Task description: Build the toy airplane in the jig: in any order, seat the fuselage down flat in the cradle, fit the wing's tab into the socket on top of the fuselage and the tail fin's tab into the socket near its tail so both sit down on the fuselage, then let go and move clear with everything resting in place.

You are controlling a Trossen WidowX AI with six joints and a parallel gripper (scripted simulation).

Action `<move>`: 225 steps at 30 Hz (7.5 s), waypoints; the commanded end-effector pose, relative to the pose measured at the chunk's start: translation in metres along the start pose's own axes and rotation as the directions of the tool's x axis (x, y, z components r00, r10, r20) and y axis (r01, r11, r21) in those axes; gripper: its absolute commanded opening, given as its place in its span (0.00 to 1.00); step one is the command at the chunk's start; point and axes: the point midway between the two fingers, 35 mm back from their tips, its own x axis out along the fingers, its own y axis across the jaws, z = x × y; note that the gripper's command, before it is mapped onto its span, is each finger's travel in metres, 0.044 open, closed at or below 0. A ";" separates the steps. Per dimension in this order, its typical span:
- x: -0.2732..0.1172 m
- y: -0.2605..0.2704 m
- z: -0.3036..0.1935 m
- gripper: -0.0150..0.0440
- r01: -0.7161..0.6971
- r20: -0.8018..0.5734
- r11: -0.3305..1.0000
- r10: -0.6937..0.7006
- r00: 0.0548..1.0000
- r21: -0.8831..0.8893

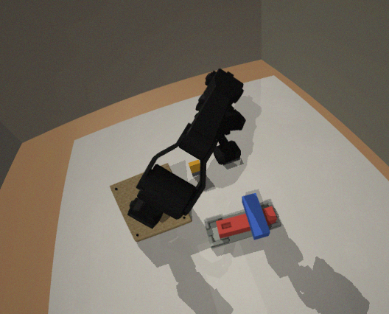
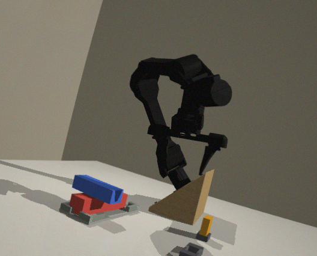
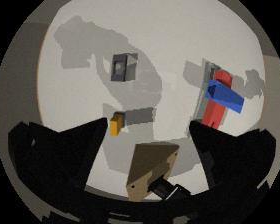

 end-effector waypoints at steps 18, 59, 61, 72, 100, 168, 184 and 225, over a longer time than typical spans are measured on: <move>0.077 0.081 -0.074 1.00 0.062 -0.018 0.996 -0.061 0.998 0.058; 0.144 0.076 -0.075 1.00 0.065 -0.017 0.996 -0.064 0.998 0.059; 0.145 0.076 -0.075 1.00 0.065 -0.017 0.996 -0.064 0.998 0.059; 0.145 0.076 -0.075 0.51 0.065 -0.017 0.996 -0.064 0.998 0.059; 0.115 0.085 -0.057 0.25 0.029 0.036 0.997 -0.032 0.999 0.074; 0.015 -0.004 -0.036 0.25 0.006 -0.020 0.997 -0.005 1.000 0.072; 0.022 -0.056 -0.029 0.25 0.005 -0.012 0.996 -0.004 1.000 0.093; 0.047 -0.180 -0.060 0.25 0.076 -0.019 0.984 -0.074 0.997 0.159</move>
